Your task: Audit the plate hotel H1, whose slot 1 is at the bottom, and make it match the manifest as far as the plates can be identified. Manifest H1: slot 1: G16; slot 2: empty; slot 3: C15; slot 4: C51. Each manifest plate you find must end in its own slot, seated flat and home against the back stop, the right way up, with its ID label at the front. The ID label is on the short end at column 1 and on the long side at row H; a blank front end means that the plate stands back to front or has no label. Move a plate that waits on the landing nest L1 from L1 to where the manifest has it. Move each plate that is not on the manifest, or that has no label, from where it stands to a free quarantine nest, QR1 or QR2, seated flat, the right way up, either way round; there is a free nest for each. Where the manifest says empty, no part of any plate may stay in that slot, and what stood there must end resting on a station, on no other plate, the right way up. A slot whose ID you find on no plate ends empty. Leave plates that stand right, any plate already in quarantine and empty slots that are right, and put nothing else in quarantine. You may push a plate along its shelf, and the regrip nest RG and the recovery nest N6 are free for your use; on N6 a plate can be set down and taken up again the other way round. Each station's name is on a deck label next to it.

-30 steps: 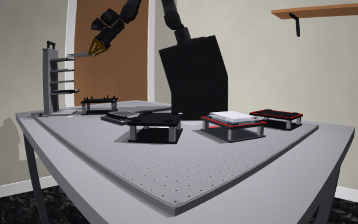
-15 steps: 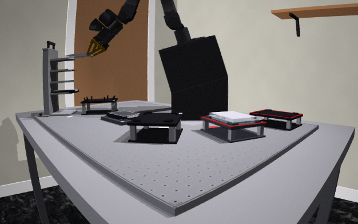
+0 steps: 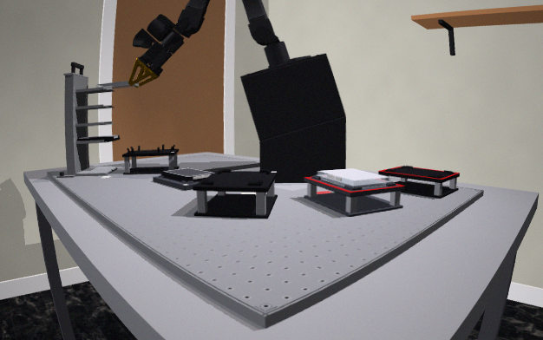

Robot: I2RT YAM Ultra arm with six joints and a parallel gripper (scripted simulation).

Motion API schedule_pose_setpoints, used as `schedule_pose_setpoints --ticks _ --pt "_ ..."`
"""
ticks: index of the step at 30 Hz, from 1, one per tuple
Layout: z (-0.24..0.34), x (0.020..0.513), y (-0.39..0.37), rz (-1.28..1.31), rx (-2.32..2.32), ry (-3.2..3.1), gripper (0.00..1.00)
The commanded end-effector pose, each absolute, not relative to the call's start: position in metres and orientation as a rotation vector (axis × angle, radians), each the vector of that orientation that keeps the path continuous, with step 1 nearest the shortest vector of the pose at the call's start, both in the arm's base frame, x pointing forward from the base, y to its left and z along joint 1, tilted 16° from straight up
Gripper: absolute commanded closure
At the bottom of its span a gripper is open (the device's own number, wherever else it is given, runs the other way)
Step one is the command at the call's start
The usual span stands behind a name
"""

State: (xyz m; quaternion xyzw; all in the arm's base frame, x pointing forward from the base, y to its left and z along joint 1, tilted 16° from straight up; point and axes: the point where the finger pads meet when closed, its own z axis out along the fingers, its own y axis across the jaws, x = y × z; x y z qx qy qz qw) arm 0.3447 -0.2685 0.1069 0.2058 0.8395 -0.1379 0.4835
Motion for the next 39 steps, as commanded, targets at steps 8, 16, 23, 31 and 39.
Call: schedule_pose_setpoints --ticks 8,16,23,31,39 --pt "0.1183 0.3531 -0.2745 -0.349 0.491 2.018 0.14" --pt "0.1183 0.3573 -0.2768 -0.349 0.491 2.018 0.14" --pt "0.1182 0.3578 -0.2771 -0.349 0.491 2.018 0.14" --pt "0.1175 0.3580 -0.2773 -0.349 0.491 2.018 0.14" --pt "0.1171 0.3581 -0.2774 -0.349 0.491 2.018 0.14"
